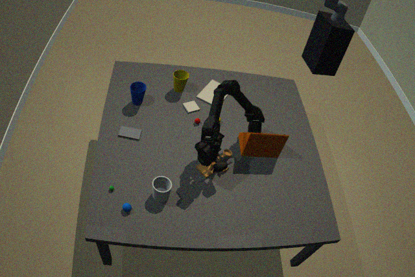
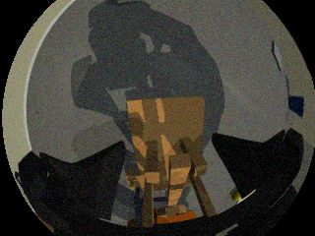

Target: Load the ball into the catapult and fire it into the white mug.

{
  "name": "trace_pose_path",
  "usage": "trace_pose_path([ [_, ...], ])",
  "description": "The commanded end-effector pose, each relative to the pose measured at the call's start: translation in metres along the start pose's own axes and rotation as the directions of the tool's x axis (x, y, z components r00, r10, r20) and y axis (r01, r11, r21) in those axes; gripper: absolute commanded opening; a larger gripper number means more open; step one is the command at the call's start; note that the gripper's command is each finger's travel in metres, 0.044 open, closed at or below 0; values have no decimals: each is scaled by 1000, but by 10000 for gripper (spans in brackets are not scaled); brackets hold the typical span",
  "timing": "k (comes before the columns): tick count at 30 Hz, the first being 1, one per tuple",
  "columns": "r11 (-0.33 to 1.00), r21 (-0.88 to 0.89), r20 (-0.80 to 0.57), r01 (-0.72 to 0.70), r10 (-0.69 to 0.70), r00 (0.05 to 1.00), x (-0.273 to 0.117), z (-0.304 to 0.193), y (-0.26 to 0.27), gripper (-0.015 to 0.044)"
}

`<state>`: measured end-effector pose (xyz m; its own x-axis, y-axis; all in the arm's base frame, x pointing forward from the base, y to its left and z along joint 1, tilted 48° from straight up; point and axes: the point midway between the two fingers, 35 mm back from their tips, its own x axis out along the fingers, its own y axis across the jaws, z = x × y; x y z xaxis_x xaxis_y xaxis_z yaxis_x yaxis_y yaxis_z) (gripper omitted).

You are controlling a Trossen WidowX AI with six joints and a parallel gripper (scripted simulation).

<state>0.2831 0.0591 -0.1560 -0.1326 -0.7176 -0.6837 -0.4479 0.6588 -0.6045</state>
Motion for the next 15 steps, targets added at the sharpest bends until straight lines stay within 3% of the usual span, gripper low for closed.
trace_pose_path([
  [1,1000,0,0,0,0,1000,0,0,0,414],
  [12,1000,0,0,0,0,1000,0,0,0,125],
  [15,1000,0,0,0,0,1000,0,0,0,105],
])
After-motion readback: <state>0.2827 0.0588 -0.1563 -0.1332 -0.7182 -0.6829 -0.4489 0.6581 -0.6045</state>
